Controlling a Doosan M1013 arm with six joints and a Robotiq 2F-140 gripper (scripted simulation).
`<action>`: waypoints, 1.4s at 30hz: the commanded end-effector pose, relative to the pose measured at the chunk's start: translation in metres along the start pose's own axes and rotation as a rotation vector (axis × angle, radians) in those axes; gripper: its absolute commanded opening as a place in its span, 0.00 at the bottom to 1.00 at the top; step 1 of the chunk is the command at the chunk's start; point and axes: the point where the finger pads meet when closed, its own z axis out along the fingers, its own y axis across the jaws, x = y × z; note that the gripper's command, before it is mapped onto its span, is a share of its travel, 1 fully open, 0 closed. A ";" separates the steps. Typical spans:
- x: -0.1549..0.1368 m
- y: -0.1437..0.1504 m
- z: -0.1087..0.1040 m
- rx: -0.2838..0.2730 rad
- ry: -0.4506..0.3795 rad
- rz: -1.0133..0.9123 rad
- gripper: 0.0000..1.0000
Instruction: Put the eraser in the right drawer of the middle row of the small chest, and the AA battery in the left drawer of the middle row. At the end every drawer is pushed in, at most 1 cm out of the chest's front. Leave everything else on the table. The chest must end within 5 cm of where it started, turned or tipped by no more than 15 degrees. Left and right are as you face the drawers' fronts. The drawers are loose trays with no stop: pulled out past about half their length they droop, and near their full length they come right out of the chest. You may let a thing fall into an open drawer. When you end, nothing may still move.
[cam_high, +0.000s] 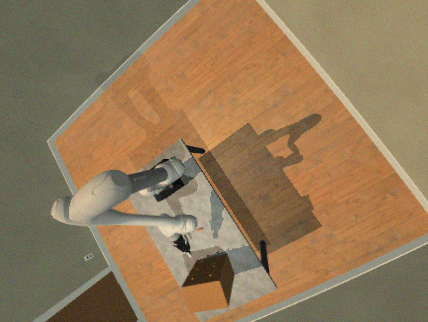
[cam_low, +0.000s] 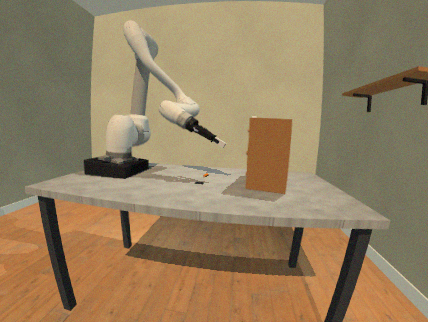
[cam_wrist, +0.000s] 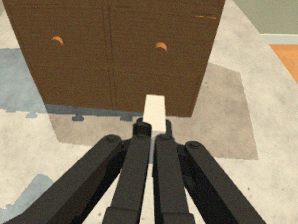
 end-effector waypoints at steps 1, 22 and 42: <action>0.003 0.002 -0.002 -0.009 -0.031 0.002 0.00; 0.009 0.003 -0.024 -0.012 -0.231 0.002 0.00; 0.013 0.003 -0.034 -0.013 -0.318 0.003 0.00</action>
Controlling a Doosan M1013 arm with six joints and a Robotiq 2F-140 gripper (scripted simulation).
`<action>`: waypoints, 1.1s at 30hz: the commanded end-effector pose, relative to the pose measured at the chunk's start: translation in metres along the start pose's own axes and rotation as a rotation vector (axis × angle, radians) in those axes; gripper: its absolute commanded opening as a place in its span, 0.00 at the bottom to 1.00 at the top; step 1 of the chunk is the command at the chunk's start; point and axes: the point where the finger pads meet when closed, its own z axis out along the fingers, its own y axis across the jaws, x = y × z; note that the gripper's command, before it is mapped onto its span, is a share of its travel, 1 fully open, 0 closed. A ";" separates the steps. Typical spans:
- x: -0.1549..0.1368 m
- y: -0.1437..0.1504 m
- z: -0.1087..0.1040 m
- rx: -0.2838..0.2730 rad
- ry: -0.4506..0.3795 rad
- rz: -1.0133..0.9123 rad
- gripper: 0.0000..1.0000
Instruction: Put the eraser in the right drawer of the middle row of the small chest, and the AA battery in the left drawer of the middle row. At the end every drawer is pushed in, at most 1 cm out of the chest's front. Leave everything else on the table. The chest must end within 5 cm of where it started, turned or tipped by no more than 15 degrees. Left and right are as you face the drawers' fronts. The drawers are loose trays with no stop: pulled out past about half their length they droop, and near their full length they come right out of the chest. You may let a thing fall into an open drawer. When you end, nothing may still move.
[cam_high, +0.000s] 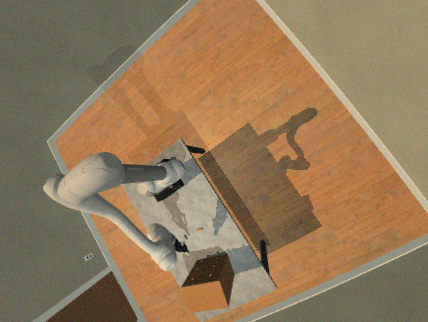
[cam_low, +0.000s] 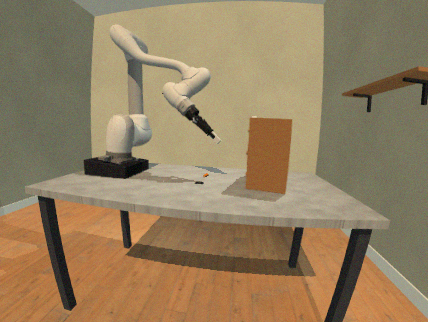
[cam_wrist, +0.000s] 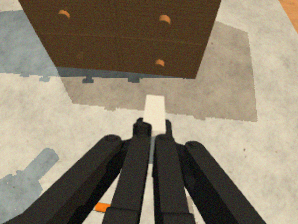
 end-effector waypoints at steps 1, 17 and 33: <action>0.004 0.001 -0.004 -0.038 -0.075 0.003 0.00; 0.004 -0.001 -0.020 -0.035 -0.219 0.005 0.00; 0.005 -0.003 -0.061 -0.039 -0.279 0.019 0.00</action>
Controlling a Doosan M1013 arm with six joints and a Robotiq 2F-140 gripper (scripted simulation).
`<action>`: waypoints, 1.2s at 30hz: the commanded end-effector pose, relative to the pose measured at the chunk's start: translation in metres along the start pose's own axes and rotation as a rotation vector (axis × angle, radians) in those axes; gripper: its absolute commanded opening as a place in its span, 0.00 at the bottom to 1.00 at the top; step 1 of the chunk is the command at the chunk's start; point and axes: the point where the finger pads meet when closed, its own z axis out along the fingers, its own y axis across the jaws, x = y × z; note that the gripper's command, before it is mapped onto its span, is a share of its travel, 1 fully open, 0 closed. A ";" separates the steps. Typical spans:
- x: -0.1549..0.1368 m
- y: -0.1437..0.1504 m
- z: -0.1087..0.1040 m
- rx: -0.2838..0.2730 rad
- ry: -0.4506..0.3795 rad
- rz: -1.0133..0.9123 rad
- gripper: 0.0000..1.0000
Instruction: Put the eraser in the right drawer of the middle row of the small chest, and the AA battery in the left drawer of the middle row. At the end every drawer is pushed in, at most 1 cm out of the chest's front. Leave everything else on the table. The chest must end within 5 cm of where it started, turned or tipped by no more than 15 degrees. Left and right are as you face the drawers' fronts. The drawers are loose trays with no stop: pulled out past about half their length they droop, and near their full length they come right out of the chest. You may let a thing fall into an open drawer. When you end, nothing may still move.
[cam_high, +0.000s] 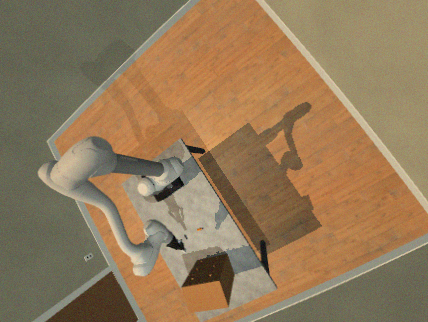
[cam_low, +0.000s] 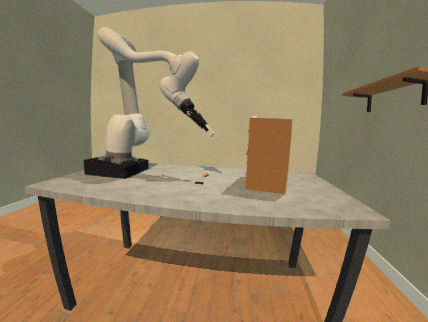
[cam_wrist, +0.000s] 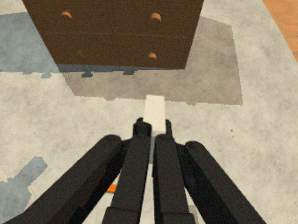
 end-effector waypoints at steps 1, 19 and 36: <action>0.005 -0.001 -0.012 0.007 -0.279 -0.015 0.00; 0.005 0.000 -0.037 0.011 -0.792 -0.032 0.00; 0.005 0.000 -0.040 0.011 -0.820 -0.033 0.00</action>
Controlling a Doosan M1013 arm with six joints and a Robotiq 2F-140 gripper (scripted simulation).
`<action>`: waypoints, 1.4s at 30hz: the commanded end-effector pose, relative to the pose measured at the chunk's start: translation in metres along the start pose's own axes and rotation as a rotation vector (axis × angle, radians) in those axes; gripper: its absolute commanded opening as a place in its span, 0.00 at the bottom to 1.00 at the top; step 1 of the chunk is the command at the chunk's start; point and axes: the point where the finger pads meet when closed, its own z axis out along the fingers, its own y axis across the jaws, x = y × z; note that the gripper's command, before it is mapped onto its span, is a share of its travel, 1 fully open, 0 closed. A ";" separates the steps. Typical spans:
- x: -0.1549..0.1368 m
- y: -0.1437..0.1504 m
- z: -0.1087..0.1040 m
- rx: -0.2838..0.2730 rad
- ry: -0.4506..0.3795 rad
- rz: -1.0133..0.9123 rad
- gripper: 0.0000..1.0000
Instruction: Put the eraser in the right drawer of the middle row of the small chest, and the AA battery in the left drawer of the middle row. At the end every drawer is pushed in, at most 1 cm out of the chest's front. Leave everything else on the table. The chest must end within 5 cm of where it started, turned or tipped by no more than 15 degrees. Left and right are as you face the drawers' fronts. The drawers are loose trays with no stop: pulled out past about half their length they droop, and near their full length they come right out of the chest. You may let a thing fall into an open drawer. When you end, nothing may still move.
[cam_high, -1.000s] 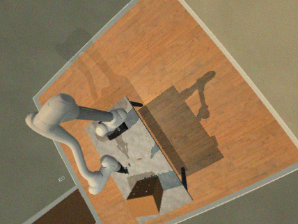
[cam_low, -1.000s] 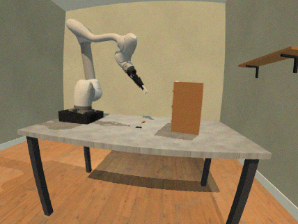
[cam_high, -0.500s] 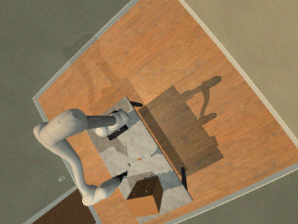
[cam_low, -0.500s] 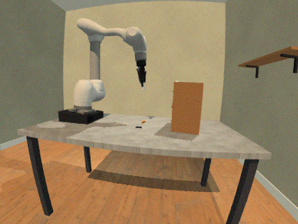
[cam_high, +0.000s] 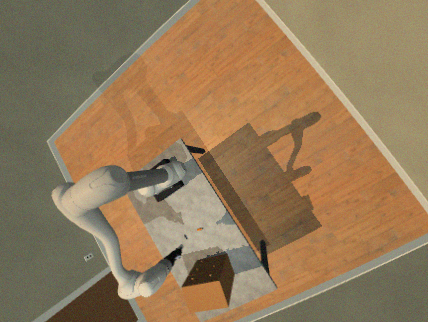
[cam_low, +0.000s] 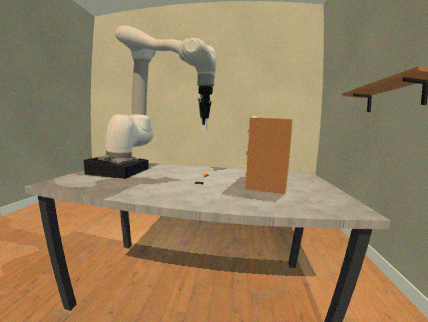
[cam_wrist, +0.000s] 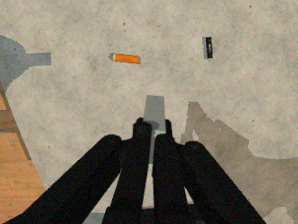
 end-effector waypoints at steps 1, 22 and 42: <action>0.001 0.001 -0.001 0.003 -0.005 0.003 0.00; 0.011 -0.055 0.000 0.003 -0.006 0.003 0.00; 0.016 -0.147 0.003 0.003 0.013 0.004 0.00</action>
